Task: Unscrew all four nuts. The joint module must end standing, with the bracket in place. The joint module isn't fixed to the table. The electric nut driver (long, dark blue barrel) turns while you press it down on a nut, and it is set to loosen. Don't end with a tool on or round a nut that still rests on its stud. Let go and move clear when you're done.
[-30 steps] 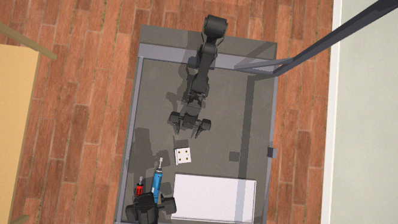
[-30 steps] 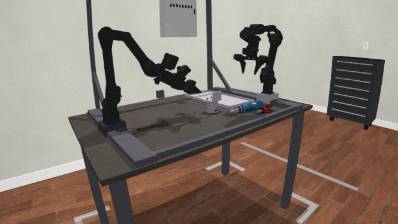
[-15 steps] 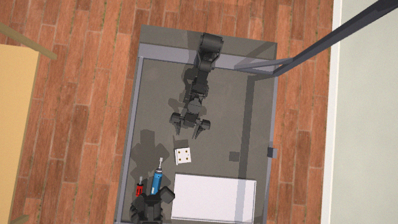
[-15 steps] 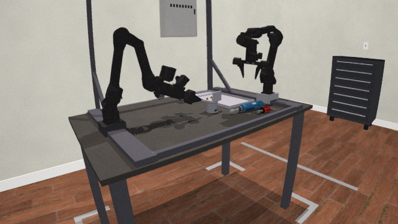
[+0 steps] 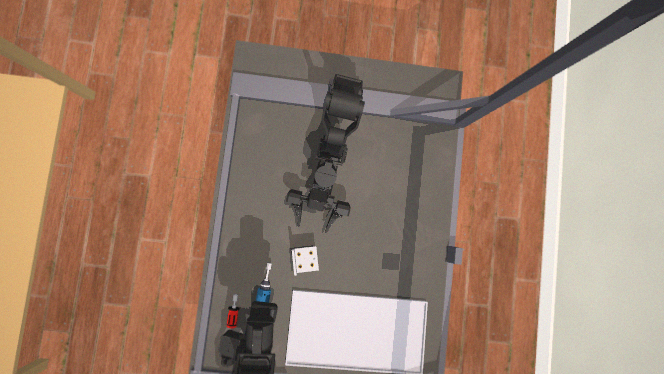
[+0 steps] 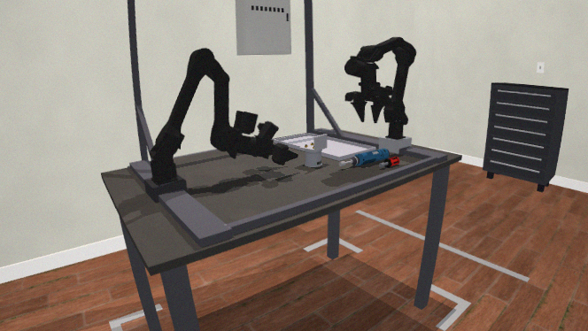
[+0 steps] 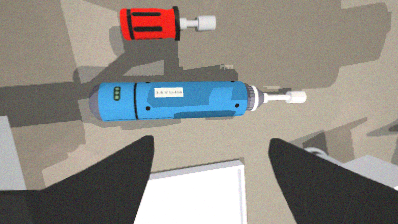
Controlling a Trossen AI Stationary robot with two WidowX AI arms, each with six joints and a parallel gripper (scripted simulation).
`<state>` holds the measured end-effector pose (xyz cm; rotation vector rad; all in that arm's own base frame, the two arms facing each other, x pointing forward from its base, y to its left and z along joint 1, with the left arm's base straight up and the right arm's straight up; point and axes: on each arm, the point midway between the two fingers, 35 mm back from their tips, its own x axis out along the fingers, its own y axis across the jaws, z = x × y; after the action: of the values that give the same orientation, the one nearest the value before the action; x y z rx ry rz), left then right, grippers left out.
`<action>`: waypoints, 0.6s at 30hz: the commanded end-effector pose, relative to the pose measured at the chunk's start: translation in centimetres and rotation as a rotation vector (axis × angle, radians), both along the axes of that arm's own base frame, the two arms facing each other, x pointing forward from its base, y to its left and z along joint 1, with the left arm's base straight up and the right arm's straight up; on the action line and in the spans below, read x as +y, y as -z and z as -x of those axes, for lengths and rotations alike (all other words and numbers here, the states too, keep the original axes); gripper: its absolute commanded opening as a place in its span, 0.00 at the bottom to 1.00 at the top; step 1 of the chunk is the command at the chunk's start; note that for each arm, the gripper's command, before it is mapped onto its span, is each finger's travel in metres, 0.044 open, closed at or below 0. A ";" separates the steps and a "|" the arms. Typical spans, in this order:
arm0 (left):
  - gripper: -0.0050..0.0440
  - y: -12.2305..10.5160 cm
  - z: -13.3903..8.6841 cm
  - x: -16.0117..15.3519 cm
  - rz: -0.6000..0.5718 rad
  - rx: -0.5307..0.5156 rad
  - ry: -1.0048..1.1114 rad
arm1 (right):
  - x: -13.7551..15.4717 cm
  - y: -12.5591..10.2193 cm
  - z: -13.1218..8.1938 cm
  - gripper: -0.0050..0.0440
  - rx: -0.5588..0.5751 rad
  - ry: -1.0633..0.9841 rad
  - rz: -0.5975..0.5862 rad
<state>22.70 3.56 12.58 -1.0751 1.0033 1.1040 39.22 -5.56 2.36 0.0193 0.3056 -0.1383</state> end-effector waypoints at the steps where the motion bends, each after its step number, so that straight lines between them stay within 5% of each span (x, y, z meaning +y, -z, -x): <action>1: 0.72 0.7 -0.1 0.3 0.027 -0.003 -0.214 | 0.1 -0.4 -0.4 0.91 -0.038 0.000 0.001; 18: 0.72 4.0 0.0 0.9 0.170 -0.005 -0.999 | 0.1 -0.8 -0.5 0.91 -0.049 -0.002 0.005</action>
<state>22.57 4.17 9.22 -1.6715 0.6400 1.6980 39.30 -5.55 2.21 0.0178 0.2864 -0.1381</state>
